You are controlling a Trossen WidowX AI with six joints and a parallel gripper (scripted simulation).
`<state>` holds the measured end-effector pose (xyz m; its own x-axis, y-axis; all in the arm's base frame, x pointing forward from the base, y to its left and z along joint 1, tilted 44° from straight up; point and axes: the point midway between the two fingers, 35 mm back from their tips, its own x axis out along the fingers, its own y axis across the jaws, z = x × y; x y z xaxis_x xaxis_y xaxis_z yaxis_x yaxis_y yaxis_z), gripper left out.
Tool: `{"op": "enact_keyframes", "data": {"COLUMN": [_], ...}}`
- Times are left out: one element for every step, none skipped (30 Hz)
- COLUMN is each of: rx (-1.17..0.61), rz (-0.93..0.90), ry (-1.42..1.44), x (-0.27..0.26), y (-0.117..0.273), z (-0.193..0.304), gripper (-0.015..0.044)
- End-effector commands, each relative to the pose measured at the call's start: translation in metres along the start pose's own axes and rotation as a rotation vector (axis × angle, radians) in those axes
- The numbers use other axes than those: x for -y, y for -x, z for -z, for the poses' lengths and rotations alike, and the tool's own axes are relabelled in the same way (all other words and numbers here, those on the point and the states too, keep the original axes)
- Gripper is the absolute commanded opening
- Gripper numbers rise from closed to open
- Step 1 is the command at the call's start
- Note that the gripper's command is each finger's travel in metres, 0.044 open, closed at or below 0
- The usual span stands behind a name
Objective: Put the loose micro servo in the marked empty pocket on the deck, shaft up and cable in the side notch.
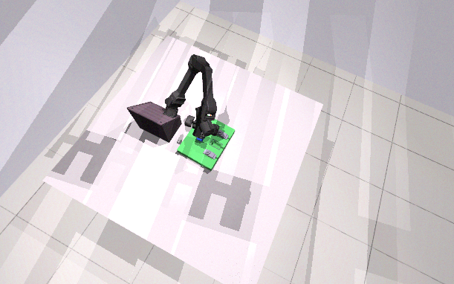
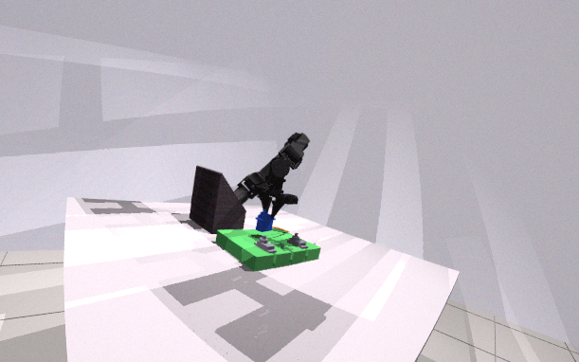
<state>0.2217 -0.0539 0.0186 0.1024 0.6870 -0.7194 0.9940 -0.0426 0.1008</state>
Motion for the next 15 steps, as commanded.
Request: {"op": "enact_keyframes", "data": {"rx": [0.007, 0.007, 0.007, 0.007, 0.007, 0.007, 0.007, 0.007, 0.007, 0.006, 0.006, 0.006, 0.006, 0.006, 0.006], "rz": [-0.002, -0.002, -0.002, -0.002, -0.002, -0.002, -0.003, -0.003, -0.003, -0.003, -0.003, -0.003, -0.003, -0.003, -0.003], "ry": [-0.14, -0.174, -0.209, -0.243, -0.278, -0.312, -0.347, -0.381, -0.416, -0.45, -0.485, -0.519, -0.554, -0.588, -0.622], "x": [-0.0005, -0.0005, -0.0005, -0.0004, -0.0004, -0.0004, -0.0004, -0.0004, -0.0004, -0.0004, -0.0004, -0.0004, -0.0004, -0.0004, -0.0004], "y": [0.0009, 0.0009, 0.0009, 0.0009, 0.0009, 0.0009, 0.0009, 0.0009, 0.0009, 0.0009, 0.0009, 0.0009, 0.0009, 0.0009, 0.0009], "z": [-0.0017, -0.0017, -0.0017, -0.0017, -0.0017, -0.0017, -0.0017, -0.0017, -0.0017, -0.0017, -0.0017, -0.0017, -0.0017, -0.0017, -0.0017], "gripper": [0.0, 0.0, 0.0, 0.0, 0.0, 0.0, 0.0, 0.0, 0.0, 0.0, 0.0, 0.0, 0.0, 0.0, 0.0]}}
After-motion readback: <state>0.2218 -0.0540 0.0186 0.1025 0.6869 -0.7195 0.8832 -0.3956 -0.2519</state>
